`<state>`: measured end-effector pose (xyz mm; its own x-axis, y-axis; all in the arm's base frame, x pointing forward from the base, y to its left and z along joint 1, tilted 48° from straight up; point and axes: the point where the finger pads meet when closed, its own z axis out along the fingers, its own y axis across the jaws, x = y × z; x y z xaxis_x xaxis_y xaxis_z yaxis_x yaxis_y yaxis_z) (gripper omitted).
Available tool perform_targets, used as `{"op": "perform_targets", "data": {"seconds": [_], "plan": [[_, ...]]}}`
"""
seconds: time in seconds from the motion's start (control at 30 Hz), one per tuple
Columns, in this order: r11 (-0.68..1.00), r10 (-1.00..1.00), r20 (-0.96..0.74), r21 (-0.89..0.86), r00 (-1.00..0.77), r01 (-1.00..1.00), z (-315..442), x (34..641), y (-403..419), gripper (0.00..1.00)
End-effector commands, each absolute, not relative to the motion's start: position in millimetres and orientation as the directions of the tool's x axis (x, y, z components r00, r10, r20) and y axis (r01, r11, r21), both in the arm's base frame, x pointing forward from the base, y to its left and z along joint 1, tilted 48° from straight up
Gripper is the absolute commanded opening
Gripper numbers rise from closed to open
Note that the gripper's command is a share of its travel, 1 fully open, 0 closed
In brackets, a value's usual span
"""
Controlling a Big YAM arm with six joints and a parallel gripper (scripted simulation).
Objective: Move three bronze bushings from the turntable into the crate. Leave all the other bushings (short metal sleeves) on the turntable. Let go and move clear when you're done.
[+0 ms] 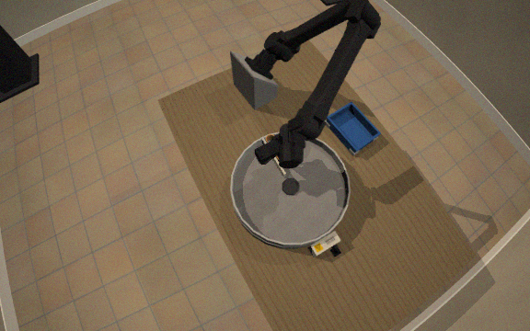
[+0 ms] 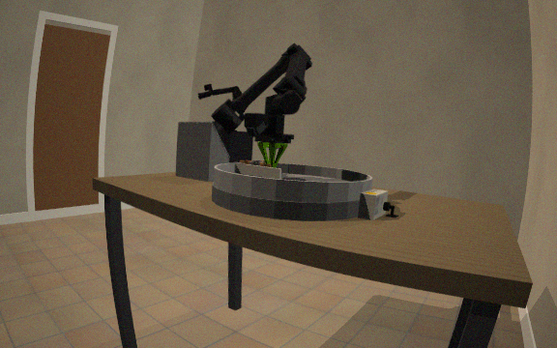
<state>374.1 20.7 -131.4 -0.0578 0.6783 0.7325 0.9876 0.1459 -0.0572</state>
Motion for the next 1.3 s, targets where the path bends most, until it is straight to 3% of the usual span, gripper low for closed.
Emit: {"op": "perform_targets", "data": {"seconds": [0.0,0.43,0.47,1.27], "plan": [[0.133,0.675,0.738,-0.080,-0.031,0.988,-135.8,369.8,20.1,0.14],[0.133,0.675,0.738,-0.080,-0.031,0.988,-135.8,369.8,20.1,0.14],[0.133,0.675,0.738,-0.080,-0.031,0.988,-135.8,369.8,20.1,0.00],[0.137,0.677,0.735,-0.080,-0.034,0.987,-134.9,369.7,19.4,0.00]]}}
